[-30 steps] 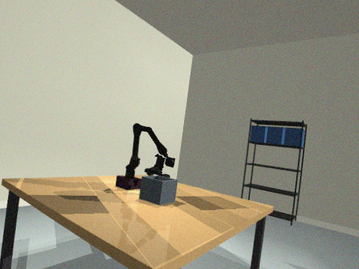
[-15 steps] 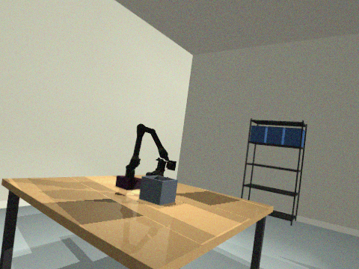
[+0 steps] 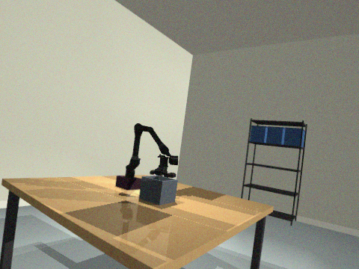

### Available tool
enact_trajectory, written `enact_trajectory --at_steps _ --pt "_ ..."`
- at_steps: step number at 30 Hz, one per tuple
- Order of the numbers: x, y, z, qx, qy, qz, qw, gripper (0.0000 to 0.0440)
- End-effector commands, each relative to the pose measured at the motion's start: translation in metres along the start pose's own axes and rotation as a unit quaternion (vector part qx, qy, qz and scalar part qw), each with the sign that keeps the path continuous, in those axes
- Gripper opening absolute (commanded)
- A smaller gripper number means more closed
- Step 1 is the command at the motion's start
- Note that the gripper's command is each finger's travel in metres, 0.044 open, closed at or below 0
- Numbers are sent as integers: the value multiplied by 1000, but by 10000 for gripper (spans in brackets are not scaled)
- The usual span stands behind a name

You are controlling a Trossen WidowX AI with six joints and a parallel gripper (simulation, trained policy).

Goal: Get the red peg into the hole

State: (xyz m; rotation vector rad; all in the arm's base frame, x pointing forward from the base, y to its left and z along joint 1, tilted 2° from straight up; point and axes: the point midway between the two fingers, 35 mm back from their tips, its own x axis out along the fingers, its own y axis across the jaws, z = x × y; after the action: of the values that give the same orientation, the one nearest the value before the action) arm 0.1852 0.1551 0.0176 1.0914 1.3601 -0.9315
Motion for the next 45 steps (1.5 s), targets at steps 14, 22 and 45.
enact_trajectory --at_steps 14,22,45 --pt "-67 47 -4 -10 21 96 995 0" --pt "-103 63 14 -16 5 129 992 0" --pt "-141 77 96 15 -65 128 989 0"
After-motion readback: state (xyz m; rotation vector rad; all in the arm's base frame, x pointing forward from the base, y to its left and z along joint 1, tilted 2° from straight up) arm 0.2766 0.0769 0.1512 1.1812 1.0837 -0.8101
